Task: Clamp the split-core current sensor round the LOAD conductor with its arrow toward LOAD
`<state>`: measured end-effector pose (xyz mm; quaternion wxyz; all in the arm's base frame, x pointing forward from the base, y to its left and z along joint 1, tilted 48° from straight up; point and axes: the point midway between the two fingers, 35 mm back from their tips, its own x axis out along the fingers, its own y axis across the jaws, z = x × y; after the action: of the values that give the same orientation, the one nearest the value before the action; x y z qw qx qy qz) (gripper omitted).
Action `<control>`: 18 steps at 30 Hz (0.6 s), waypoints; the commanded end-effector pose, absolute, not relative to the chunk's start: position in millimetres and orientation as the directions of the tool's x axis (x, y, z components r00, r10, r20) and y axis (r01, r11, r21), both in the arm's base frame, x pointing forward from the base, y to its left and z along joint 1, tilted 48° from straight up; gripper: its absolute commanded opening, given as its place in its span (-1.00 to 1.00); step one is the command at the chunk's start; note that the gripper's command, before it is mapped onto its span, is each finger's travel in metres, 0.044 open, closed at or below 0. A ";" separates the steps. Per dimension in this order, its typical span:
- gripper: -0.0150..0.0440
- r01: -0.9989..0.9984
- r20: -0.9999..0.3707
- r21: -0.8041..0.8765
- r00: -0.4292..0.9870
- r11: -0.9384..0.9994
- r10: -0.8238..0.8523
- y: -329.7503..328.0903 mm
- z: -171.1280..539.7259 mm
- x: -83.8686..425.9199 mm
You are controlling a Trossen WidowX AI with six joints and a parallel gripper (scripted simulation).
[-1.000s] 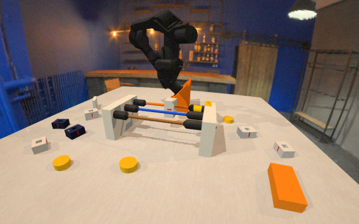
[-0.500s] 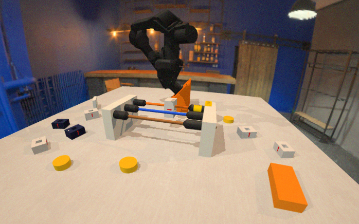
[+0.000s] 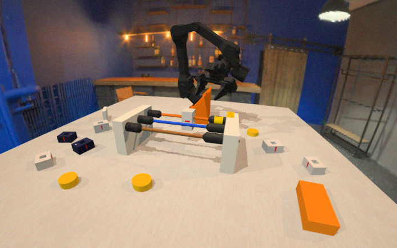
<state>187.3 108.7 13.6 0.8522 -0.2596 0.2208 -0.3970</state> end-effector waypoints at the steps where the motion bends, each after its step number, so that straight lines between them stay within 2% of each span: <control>1: 1.00 0.579 -0.180 -0.600 0.575 0.552 -0.798 108.8 14.9 190.3; 14: 1.00 0.579 -0.180 -0.600 0.575 0.552 -0.798 108.8 14.9 190.3; 16: 1.00 0.624 -0.205 -0.558 0.535 0.547 -0.819 108.6 16.9 194.4; 18: 1.00 0.743 -0.283 -0.437 0.422 0.507 -0.861 107.4 24.0 206.5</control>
<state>194.3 107.6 16.7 0.8455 -0.2019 0.2325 -0.4363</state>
